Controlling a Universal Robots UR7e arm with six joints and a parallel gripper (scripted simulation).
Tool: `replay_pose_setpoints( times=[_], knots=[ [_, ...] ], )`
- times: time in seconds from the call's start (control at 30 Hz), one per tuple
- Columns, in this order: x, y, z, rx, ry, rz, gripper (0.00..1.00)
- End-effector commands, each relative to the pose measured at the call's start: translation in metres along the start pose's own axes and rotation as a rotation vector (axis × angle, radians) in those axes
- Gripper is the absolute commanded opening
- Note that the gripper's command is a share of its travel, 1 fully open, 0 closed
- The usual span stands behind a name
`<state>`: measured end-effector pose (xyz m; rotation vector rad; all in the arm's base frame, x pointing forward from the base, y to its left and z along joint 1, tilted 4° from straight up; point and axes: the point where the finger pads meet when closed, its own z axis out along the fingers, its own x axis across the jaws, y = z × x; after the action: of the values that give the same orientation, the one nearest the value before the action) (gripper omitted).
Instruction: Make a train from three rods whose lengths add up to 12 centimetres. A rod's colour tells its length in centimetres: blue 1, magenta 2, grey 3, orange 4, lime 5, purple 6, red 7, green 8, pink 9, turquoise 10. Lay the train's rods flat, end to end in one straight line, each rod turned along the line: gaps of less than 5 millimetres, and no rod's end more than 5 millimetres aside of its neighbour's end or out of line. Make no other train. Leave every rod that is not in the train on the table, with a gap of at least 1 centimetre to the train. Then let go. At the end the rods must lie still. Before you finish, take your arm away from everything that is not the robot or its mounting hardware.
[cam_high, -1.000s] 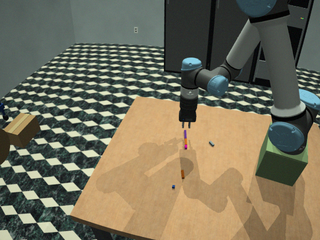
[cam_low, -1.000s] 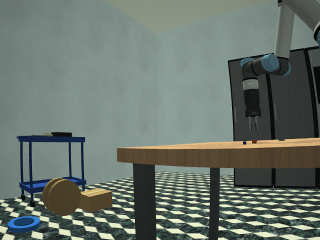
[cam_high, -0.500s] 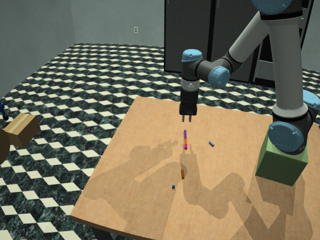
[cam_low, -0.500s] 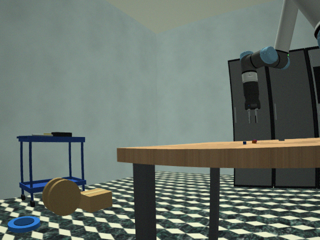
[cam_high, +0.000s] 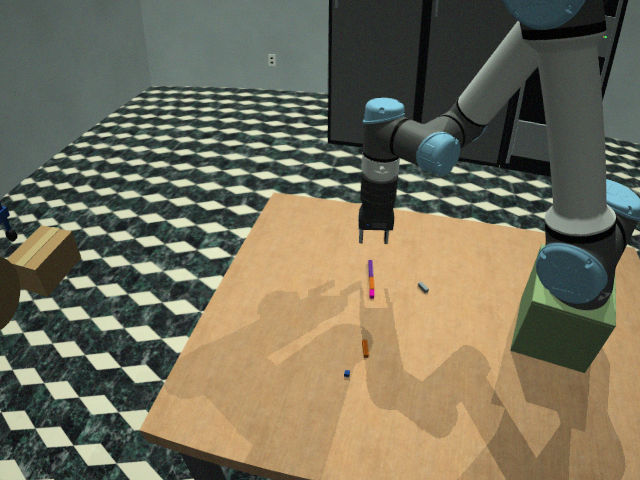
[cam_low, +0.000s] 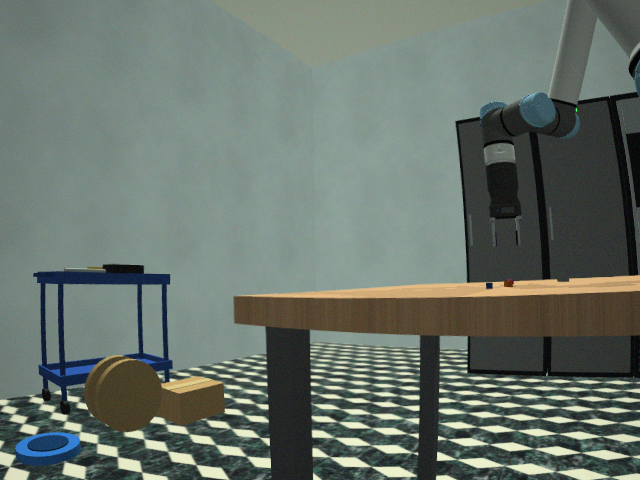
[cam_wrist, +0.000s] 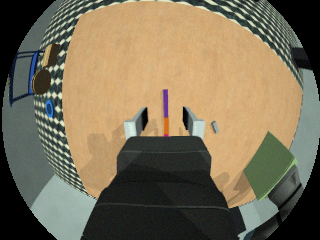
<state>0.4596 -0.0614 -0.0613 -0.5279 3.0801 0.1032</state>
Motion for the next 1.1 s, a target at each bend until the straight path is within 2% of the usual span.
replay_pose_setpoints(
  times=[0.0, 0.23, 0.37, 0.5, 0.7, 0.77, 0.93, 1.07],
  knots=[
    [0.0, 0.0, 0.0, 0.001, -0.001, 0.0, 1.0],
    [0.0, 0.0, -0.001, 0.001, -0.001, 0.0, 1.0],
    [0.0, 0.0, -0.008, 0.001, -0.001, 0.0, 1.0],
    [0.0, 0.0, -0.022, 0.001, -0.001, 0.0, 1.0],
    [0.0, 0.0, -0.054, 0.001, -0.001, 0.0, 1.0],
    [0.0, 0.0, -0.054, 0.001, -0.001, 0.0, 1.0],
    [0.0, 0.0, -0.079, 0.001, -0.001, 0.0, 1.0],
    [0.0, 0.0, -0.089, 0.001, -0.001, 0.0, 1.0]
  ],
)
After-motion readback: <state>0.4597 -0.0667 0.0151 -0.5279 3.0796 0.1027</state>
